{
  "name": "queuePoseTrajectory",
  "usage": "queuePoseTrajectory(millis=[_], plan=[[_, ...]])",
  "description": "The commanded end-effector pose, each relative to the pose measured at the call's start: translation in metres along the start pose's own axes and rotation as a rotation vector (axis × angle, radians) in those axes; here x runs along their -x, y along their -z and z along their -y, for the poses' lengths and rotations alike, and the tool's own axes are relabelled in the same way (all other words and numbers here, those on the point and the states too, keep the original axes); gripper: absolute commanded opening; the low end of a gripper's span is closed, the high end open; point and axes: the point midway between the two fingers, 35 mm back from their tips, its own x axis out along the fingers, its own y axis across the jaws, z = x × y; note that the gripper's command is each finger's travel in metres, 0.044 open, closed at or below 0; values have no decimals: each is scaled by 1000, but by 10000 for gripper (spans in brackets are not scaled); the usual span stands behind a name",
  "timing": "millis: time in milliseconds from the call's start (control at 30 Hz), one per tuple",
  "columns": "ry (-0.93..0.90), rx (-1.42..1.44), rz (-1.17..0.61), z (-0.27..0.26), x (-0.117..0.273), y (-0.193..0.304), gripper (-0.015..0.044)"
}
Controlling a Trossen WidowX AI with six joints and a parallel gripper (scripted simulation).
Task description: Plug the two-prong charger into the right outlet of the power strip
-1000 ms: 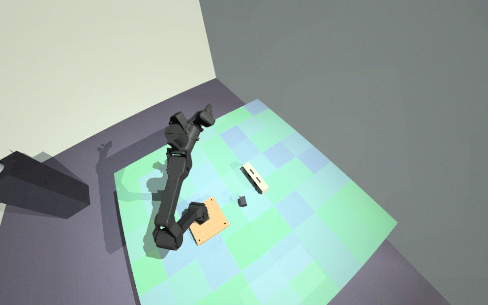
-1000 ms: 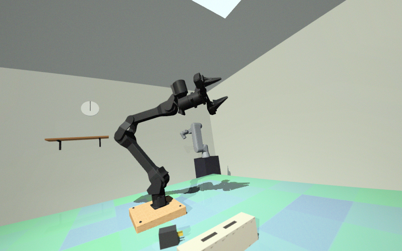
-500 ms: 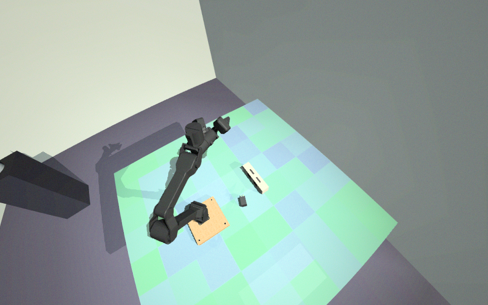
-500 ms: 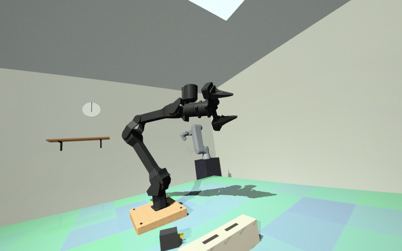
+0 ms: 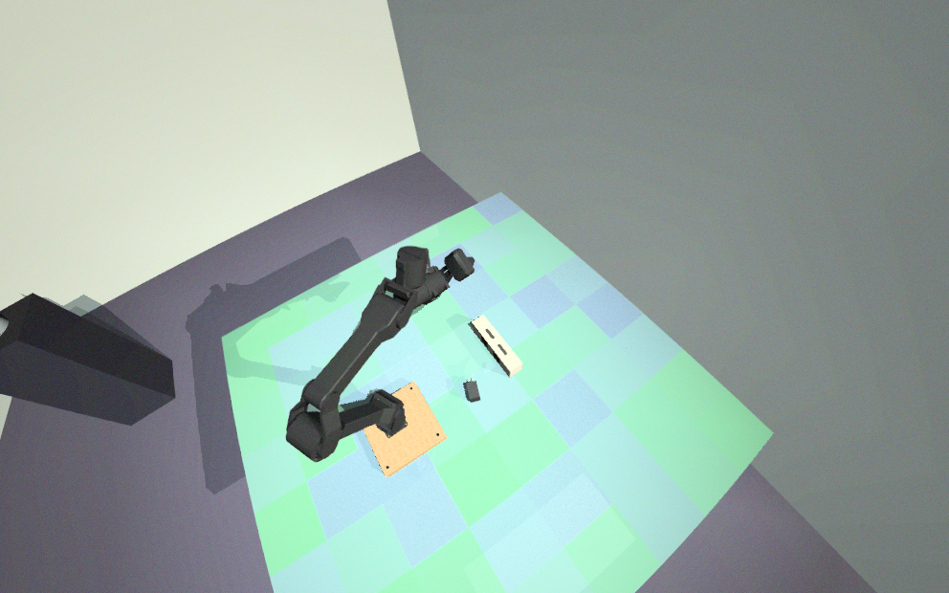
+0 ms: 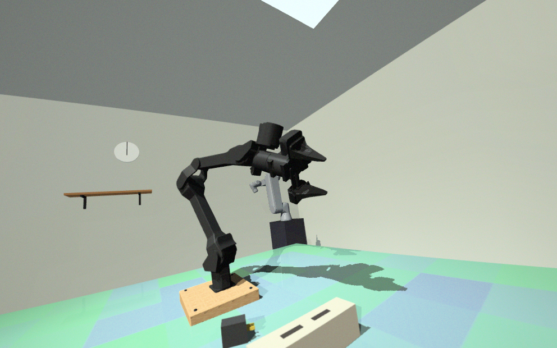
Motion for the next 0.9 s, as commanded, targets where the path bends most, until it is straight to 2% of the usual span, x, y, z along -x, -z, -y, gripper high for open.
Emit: queuePoseTrajectory(millis=[0,433,867], plan=[[-48,19,-76,-10,-10,23,440],[-216,73,-325,-34,-21,103,440],[-433,77,-541,-65,-11,177,440]])
